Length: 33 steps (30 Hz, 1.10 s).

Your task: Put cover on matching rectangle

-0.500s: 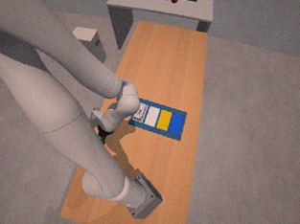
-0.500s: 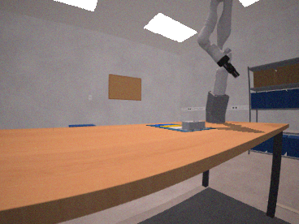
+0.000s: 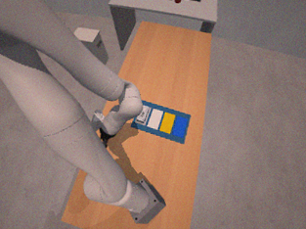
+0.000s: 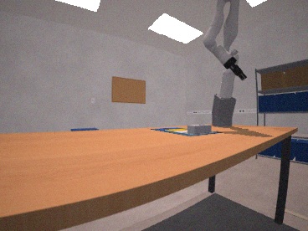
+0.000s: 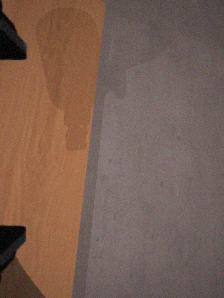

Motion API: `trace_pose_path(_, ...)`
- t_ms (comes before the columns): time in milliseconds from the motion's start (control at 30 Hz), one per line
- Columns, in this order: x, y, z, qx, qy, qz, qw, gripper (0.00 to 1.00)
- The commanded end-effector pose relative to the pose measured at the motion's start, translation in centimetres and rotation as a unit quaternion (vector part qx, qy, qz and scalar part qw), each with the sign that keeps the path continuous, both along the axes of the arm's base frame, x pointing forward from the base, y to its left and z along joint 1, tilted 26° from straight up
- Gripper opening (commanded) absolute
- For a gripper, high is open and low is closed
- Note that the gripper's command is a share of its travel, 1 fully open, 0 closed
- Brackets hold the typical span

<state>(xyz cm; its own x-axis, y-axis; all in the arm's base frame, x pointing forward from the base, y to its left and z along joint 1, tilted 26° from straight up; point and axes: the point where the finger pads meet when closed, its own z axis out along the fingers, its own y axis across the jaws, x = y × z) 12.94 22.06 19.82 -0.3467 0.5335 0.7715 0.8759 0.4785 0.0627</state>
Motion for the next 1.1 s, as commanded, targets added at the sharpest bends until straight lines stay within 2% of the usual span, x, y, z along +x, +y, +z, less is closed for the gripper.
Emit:
trace_pose_path(0, 0.0, 0.0, 0.0, 0.0, 0.0, 0.0, 1.0, 1.0)
trace_pose_path(267, 0.8, 0.0, -0.5, -0.002, -0.015, 0.006, 1.0, 1.0)
trace_pose_path(400, 2.0, -0.1, -1.3, -0.005, -0.04, 0.017, 0.999, 1.0)
trace_pose_path(533, 4.1, -0.2, -2.7, -0.012, -0.081, 0.041, 0.996, 1.0)
trace_pose_path(600, 4.1, -0.2, -2.7, -0.012, -0.081, 0.041, 0.996, 1.0)
trace_pose_path(833, 9.9, -0.4, -6.2, -0.029, -0.189, 0.108, 0.976, 1.0)
trace_pose_path(933, 13.0, -0.3, -7.9, -0.038, -0.243, 0.145, 0.958, 1.0)
trace_pose_path(1067, 17.4, -0.1, -10.1, -0.05, -0.314, 0.197, 0.927, 1.0)
